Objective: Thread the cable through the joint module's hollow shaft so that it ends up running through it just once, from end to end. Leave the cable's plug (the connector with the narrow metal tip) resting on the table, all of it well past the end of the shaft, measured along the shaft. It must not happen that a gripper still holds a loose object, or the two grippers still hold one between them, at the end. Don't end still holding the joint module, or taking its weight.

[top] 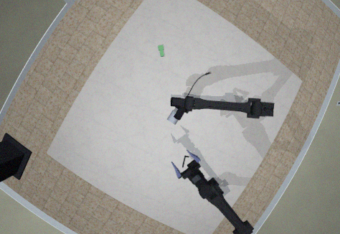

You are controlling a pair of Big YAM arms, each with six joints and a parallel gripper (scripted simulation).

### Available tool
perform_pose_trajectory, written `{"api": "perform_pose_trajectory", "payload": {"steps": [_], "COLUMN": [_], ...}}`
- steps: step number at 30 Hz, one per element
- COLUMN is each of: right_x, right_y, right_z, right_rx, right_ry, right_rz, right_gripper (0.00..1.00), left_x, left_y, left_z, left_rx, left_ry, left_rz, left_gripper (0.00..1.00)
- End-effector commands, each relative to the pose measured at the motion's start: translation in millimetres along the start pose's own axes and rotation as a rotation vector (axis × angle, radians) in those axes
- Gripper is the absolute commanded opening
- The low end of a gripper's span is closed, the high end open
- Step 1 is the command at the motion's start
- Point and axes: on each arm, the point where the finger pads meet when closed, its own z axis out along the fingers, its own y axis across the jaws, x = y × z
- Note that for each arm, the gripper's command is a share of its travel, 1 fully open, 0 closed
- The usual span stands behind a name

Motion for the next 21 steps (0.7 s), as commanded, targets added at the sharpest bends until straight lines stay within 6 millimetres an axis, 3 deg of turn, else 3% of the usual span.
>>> {"api": "perform_pose_trajectory", "payload": {"steps": [1, 10, 11, 12, 21], "right_x": [-19.3, -20.4, -14.2, -24.4, -39.0], "right_y": [-10.9, -15.3, -6.7, -11.2, -9.6], "right_z": [-7.3, -7.1, -14.6, -9.4, -2.2], "right_rx": [0.02, 0.032, 0.031, 0.025, 0.019], "right_ry": [-0.014, -0.02, -0.021, -0.018, -0.017], "right_rz": [-0.007, -0.013, -0.022, -0.006, -0.004], "right_gripper": [0.0, 0.0, 0.0, 0.0, 0.0], "left_x": [-42.0, -42.0, -42.0, -42.0, -42.0], "left_y": [3.4, 3.4, 3.4, 3.4, 3.4], "left_z": [0.0, 0.0, 0.0, 0.0, 0.0], "left_rx": [-0.006, -0.006, -0.006, -0.006, -0.006], "left_ry": [-0.069, -0.069, -0.069, -0.069, -0.069], "left_rz": [0.006, 0.006, 0.006, 0.006, 0.006], "left_gripper": [0.96, 0.96, 0.96, 0.96, 0.96]}}
